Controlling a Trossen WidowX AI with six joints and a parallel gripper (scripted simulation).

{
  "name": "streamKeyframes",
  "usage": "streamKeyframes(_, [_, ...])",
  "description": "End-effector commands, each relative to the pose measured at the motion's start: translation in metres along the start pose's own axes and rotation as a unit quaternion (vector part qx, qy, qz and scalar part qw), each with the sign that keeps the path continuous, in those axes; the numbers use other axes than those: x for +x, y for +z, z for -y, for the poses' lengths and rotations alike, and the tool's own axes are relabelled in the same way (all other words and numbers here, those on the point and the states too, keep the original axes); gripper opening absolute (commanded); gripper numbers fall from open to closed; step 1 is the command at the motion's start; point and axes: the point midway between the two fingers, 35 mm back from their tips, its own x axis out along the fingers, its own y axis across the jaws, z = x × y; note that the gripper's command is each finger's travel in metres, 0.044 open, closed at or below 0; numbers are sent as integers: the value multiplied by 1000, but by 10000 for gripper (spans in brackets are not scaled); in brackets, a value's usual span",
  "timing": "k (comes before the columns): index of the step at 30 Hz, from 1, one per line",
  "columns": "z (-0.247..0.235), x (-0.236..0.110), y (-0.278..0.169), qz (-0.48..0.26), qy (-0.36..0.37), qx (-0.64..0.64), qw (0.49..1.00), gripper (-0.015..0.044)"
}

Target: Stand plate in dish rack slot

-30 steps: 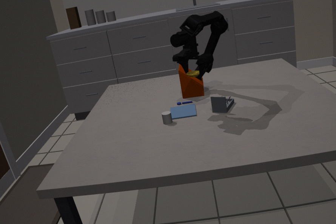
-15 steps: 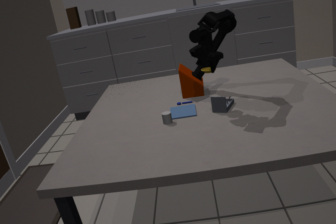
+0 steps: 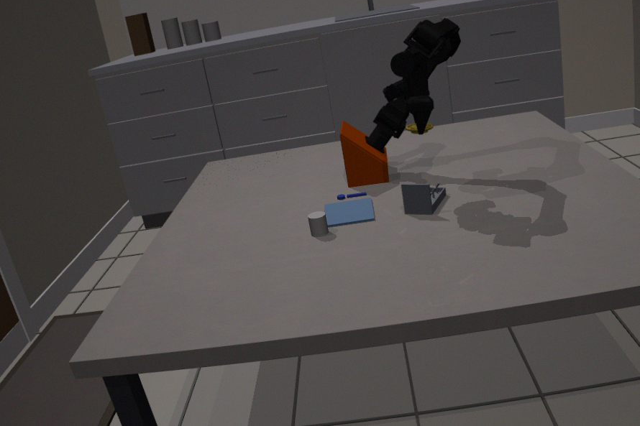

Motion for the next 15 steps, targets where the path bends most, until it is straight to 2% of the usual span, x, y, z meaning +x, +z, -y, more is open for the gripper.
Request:
streamKeyframes(1, [15, 0, -16, -1, 4, 72, 997, 0])
streamKeyframes(8, [38, 4, -36, -3, 6, 186, 983, 0])
streamKeyframes(15, [40, 5, -38, -3, 6, 196, 980, 0])
